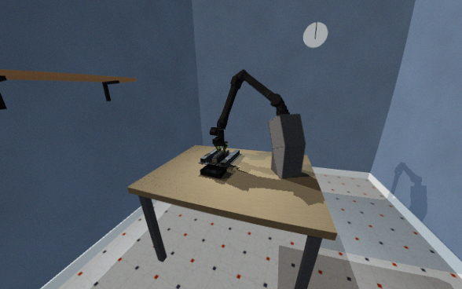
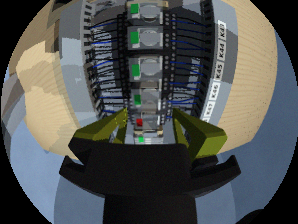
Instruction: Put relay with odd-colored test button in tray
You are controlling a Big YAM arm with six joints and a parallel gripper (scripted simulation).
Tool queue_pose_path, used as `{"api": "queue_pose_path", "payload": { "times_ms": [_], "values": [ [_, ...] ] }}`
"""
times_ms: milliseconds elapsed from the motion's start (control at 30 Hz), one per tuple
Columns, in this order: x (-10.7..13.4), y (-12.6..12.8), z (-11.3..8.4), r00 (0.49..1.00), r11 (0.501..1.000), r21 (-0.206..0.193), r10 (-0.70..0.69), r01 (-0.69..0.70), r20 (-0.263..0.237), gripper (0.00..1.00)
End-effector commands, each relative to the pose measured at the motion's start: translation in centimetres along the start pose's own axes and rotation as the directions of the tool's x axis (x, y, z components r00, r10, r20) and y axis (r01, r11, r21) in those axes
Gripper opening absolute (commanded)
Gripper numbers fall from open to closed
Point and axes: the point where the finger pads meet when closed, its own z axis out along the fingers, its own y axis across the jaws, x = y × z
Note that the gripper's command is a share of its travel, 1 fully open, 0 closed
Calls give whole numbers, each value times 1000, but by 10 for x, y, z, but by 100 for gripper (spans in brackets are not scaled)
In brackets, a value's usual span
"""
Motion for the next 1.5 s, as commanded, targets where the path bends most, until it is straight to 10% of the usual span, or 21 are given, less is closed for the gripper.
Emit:
{"api": "queue_pose_path", "payload": {
  "times_ms": [0, 1467],
  "values": [
    [4, -8, 6, 1000, 1000, 14, 1, -1, 1, 59],
    [4, -19, -7, 1000, 999, 39, 2, -2, 2, 59]
  ]
}}
